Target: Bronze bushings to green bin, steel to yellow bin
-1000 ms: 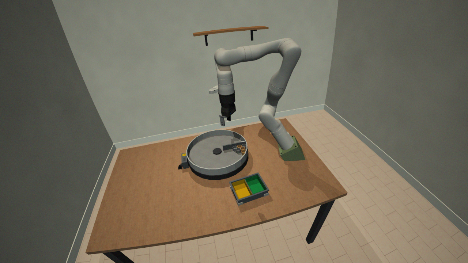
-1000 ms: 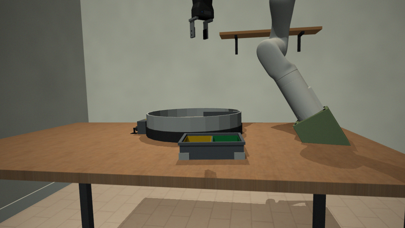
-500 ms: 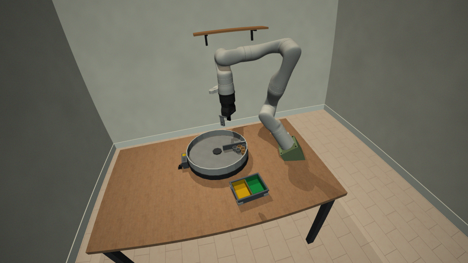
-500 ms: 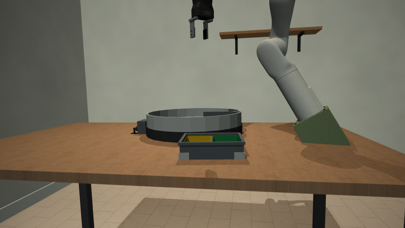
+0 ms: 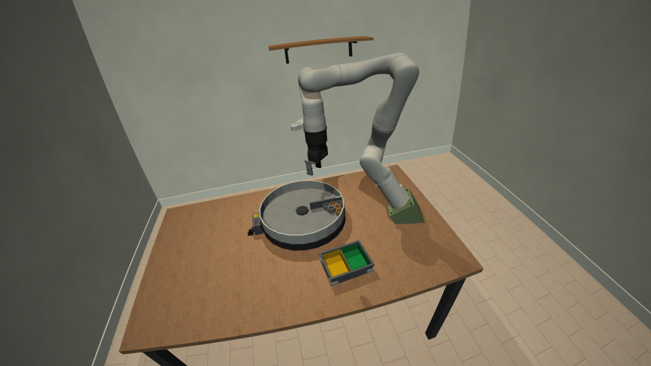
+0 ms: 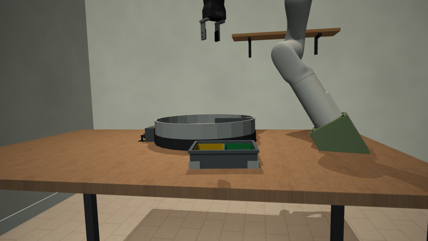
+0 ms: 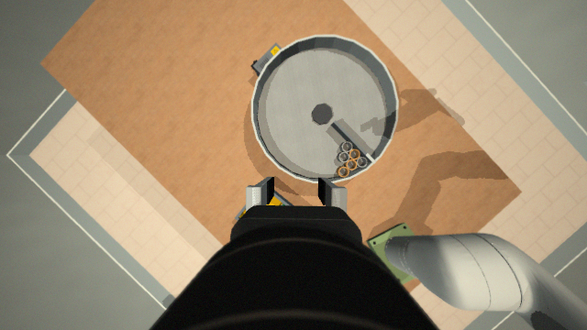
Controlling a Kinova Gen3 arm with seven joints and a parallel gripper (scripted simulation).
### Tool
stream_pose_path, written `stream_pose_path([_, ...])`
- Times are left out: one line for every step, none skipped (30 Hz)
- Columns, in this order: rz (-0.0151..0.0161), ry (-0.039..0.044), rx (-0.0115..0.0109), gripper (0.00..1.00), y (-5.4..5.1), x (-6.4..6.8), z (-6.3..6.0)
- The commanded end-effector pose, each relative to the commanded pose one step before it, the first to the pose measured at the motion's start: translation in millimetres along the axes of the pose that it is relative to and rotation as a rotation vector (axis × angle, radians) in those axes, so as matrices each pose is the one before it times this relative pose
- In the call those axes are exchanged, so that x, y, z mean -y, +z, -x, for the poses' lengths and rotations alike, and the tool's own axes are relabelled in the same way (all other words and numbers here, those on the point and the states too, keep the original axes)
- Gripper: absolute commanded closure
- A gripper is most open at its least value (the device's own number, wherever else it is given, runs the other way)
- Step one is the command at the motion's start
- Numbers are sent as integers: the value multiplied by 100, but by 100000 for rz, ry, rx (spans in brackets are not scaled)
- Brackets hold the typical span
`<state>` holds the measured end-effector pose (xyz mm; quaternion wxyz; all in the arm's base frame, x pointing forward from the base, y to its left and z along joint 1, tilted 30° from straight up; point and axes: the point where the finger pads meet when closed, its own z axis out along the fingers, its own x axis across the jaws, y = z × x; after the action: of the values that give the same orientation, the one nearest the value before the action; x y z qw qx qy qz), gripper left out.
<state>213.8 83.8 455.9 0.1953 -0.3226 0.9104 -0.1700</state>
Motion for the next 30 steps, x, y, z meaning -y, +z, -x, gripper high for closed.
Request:
stream_pose_path([-66, -23, 84, 0, -34, 11, 19])
stream_pose_path([0, 0, 0, 0, 0, 0, 0])
stream_pose_path([0, 0, 0, 0, 0, 0, 0])
stream_pose_path([0, 0, 0, 0, 0, 0, 0])
stream_pose_path([0, 0, 0, 0, 0, 0, 0])
stream_pose_path([0, 0, 0, 0, 0, 0, 0])
stream_pose_path([0, 0, 0, 0, 0, 0, 0])
stream_pose_path([0, 0, 0, 0, 0, 0, 0])
stream_pose_path([5, 6977, 14, 73, 563, 80, -296])
stream_pose_path([0, 0, 0, 73, 0, 0, 0])
stream_pose_path([0, 0, 0, 73, 0, 0, 0])
stream_pose_path([5, 6977, 14, 73, 563, 101, -290])
stream_pose_path([5, 6977, 14, 73, 563, 120, -282])
stream_pose_path([5, 6977, 14, 73, 563, 140, -273])
stream_pose_path([58, 6317, 75, 73, 500, 129, -221])
stream_pose_path([-55, 660, -59, 73, 63, 33, -39])
stream_pose_path([0, 0, 0, 73, 0, 0, 0])
stream_pose_path([0, 0, 0, 73, 0, 0, 0])
stream_pose_path([0, 0, 0, 73, 0, 0, 0])
stream_pose_path([5, 6977, 14, 73, 563, 177, -251])
stream_pose_path([5, 6977, 14, 73, 563, 194, -238])
stream_pose_path([5, 6977, 14, 73, 563, 210, -224])
stream_pose_path([59, 6379, 58, 73, 506, 188, -180])
stream_pose_path([-56, 597, -42, 73, 57, 39, -26])
stream_pose_path([5, 6977, 14, 73, 563, 239, -193])
stream_pose_path([0, 0, 0, 73, 0, 0, 0])
stream_pose_path([0, 0, 0, 73, 0, 0, 0])
stream_pose_path([0, 0, 0, 73, 0, 0, 0])
stream_pose_path([0, 0, 0, 73, 0, 0, 0])
stream_pose_path([0, 0, 0, 73, 0, 0, 0])
